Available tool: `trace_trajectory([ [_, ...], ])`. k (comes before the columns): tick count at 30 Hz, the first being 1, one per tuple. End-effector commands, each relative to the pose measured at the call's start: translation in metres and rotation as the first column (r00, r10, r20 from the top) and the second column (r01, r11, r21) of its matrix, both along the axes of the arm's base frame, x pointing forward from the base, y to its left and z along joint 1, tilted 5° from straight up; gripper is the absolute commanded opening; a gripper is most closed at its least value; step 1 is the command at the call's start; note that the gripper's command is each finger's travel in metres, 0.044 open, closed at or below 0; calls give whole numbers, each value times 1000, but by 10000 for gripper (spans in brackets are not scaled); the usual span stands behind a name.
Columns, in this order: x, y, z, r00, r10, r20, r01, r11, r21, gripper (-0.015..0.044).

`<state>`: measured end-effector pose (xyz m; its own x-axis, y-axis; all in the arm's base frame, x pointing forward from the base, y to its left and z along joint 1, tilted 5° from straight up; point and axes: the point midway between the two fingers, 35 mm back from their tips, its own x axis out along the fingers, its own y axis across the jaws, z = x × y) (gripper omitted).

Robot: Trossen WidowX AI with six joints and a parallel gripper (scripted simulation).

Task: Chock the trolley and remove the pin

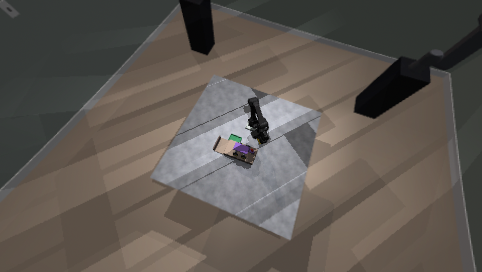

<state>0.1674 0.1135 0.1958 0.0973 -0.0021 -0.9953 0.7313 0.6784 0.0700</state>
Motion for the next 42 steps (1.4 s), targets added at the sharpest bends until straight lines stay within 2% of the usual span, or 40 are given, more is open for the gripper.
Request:
trace_trajectory([
  [1, 1, 0, 1, 988, 152, -2, -152, 988, -17, 0],
  [10, 1, 0, 1, 898, 440, -13, -440, 897, -44, 0],
  [20, 1, 0, 1, 707, 707, -33, -707, 704, -68, 0],
  [30, 1, -2, 1, 691, 722, -35, -722, 688, -70, 0],
  [42, 12, -35, -1, 691, 722, -36, -722, 688, -72, 0],
])
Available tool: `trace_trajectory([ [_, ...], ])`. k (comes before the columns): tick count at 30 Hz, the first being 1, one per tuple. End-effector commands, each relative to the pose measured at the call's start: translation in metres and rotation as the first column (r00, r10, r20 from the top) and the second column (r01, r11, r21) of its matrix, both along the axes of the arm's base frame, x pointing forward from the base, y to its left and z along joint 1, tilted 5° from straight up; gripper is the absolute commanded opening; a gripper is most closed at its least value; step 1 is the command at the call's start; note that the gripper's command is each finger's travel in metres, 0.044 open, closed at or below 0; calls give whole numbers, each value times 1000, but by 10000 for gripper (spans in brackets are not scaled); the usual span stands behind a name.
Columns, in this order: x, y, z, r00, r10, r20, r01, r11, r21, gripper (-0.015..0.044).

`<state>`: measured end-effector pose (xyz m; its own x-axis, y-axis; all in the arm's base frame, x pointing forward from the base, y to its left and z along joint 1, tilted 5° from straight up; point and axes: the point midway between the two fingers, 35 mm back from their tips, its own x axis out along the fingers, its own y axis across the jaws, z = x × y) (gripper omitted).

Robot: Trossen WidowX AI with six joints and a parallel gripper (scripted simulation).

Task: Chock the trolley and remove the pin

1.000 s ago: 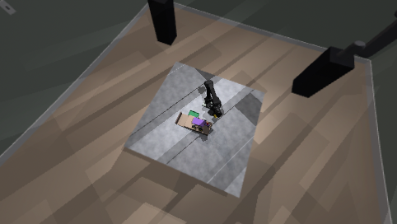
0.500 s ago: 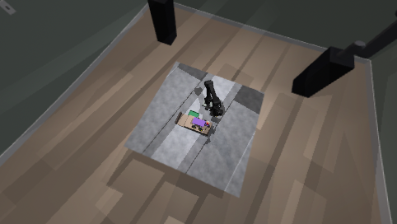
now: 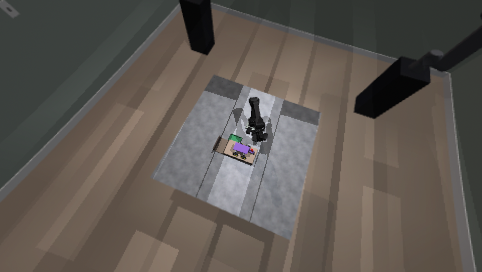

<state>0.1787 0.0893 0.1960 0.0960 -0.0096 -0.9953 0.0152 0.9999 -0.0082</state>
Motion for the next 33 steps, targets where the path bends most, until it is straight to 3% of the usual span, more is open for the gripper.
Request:
trace_trajectory([
  [1, 2, -13, -1, 1000, 1, 0, -1, 1000, 2, 0],
  [33, 26, -103, -3, 1000, 1, 2, -1, 1000, -6, 0],
])
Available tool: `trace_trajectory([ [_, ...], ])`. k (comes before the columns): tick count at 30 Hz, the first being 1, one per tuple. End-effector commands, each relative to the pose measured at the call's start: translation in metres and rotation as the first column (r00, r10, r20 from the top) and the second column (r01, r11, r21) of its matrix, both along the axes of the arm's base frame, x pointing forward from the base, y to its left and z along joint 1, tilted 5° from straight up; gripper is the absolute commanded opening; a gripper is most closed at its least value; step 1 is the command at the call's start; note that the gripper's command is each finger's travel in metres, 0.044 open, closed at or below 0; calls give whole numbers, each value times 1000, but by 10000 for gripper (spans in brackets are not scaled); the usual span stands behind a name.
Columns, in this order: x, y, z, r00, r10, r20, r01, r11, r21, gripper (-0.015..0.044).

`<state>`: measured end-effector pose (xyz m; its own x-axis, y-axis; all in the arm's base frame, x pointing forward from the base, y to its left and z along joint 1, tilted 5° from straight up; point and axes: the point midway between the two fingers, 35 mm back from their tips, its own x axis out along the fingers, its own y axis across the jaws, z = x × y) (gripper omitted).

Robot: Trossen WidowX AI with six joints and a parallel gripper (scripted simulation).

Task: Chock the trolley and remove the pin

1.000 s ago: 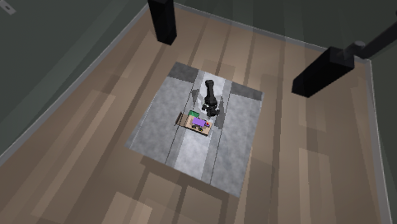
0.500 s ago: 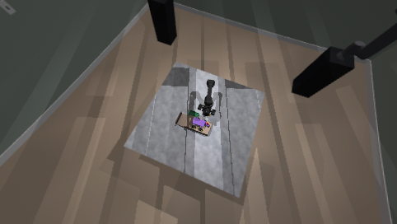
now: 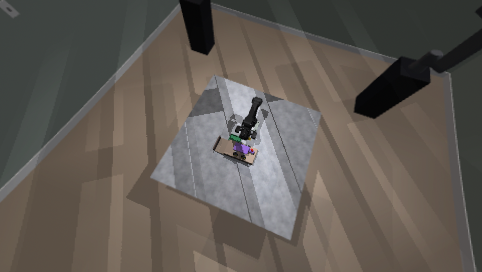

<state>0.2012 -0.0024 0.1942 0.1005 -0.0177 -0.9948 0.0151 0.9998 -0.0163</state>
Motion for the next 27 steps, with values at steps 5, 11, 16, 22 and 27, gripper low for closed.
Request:
trace_trajectory([
  [5, 6, -26, -2, 1000, 1, -2, -1, 1000, 1, 0],
  [11, 9, -45, -3, 1000, 1, -2, -1, 1000, -1, 0],
  [16, 12, -62, -4, 1000, 1, -2, -1, 1000, -3, 0],
  [22, 16, -83, -5, 1000, 1, -2, -1, 1000, -5, 0],
  [27, 20, -101, -6, 1000, 1, -1, -1, 1000, -6, 0],
])
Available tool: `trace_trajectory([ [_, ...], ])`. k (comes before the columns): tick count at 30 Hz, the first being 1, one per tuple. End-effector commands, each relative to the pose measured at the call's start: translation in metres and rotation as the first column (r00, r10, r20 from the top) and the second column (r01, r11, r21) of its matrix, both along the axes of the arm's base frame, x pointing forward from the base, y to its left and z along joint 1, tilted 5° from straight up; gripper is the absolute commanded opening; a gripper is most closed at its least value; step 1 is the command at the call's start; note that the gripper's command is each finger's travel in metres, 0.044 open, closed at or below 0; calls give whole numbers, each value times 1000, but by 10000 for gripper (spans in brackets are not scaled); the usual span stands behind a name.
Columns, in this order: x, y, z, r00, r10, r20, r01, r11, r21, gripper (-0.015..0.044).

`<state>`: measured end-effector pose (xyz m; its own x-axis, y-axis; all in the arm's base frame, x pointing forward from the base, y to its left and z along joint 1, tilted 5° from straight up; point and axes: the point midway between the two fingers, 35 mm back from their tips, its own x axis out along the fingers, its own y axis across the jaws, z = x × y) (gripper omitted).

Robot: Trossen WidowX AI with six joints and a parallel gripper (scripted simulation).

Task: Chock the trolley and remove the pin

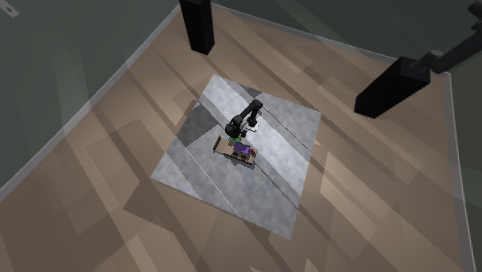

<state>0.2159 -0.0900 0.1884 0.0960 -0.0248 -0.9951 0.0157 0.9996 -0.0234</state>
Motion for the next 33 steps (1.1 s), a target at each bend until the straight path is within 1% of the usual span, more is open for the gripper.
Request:
trace_trajectory([
  [1, 7, -18, 0, 1000, 2, 3, -2, 1000, 1, 0],
  [10, 14, -42, -1, 1000, 2, 3, -2, 1000, 3, 0],
  [15, 14, -45, -1, 1000, 12, 4, -12, 996, 92, 0],
  [17, 14, -45, -1, 1000, 13, 5, -13, 994, 106, 0],
  [21, 15, -46, -1, 1000, 13, 5, -13, 994, 106, 0],
  [33, 42, -48, -4, 1000, 13, 7, -13, 994, 106, 0],
])
